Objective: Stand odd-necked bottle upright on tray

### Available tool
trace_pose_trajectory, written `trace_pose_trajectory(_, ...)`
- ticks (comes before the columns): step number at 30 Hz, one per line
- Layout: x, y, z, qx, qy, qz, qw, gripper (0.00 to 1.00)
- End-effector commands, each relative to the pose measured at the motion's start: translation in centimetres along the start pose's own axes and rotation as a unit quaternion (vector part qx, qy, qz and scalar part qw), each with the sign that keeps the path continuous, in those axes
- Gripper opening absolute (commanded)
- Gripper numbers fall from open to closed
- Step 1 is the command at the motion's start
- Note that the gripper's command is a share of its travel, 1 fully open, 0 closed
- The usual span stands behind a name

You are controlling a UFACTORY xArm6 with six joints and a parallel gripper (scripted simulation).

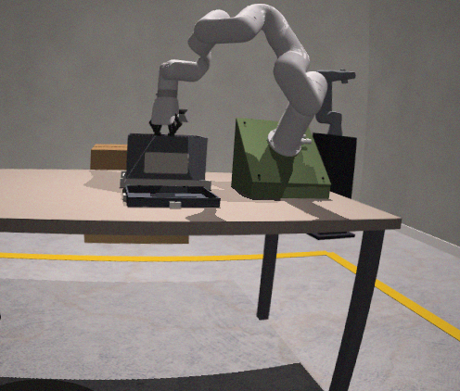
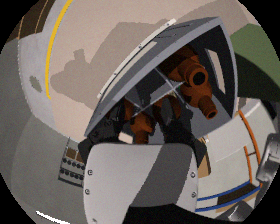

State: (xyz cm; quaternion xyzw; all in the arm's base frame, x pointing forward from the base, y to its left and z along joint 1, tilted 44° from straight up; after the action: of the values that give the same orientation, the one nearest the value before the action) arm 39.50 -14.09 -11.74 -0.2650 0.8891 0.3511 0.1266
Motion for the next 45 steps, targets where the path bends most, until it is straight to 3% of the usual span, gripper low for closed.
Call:
trace_pose_trajectory(1,-0.07,-0.12,-0.03,0.002,-0.001,-0.001,1.000,0.65)
trace_pose_trajectory(22,-0.07,-0.12,0.05,0.002,-0.001,-0.001,1.000,0.65)
trace_pose_trajectory(23,-0.07,-0.12,0.05,0.002,-0.001,-0.001,1.000,0.00)
trace_pose_trajectory(45,-0.07,-0.12,0.05,0.002,-0.001,-0.001,1.000,0.00)
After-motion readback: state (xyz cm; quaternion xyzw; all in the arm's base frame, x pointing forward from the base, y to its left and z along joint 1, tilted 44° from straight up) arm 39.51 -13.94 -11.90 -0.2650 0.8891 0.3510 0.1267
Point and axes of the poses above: the point where the finger pads meet when closed, its own z axis out along the fingers, its own y axis across the jaws, x = y × z, the point moved 1 cm from there along -z, back along the fingers, and after that the axes turned 6 degrees about z, right-handed, at the moved point
